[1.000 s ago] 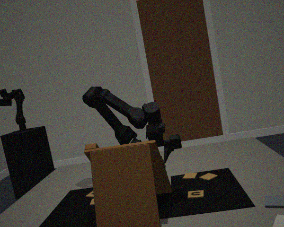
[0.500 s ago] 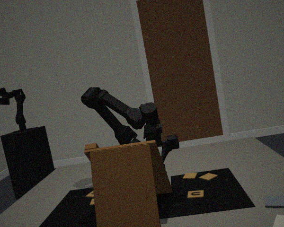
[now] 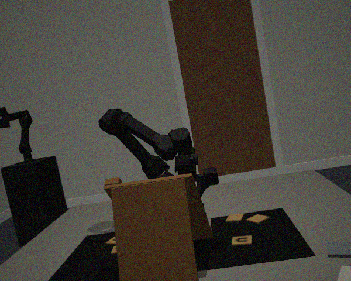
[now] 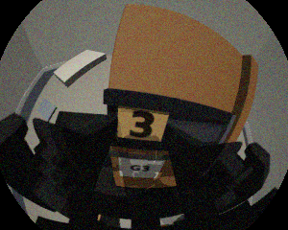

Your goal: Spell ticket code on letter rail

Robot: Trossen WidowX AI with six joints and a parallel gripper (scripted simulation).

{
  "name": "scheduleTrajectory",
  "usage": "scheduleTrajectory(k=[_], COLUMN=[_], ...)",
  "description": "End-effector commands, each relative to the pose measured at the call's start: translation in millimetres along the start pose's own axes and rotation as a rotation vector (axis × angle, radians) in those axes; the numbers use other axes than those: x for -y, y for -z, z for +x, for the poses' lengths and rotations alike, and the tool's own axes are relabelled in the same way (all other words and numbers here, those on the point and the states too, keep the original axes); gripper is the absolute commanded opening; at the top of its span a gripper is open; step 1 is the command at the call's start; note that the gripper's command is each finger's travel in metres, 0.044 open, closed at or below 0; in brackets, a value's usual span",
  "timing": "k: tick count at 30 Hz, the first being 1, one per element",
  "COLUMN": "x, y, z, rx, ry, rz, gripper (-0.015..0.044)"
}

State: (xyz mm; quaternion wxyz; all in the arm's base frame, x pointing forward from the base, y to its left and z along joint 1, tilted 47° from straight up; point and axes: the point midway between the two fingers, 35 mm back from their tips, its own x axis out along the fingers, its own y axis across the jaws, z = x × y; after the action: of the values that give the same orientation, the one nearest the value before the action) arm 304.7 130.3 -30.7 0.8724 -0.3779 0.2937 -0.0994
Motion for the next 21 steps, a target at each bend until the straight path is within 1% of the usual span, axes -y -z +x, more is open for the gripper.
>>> scheduleTrajectory(k=[1, 21], x=[3, 14], y=[2, 1], z=[-1, 0], rx=[-0.001, -0.001], ry=[-0.003, -0.003], rz=[-0.007, -0.007], gripper=[0.0000, 0.0000])
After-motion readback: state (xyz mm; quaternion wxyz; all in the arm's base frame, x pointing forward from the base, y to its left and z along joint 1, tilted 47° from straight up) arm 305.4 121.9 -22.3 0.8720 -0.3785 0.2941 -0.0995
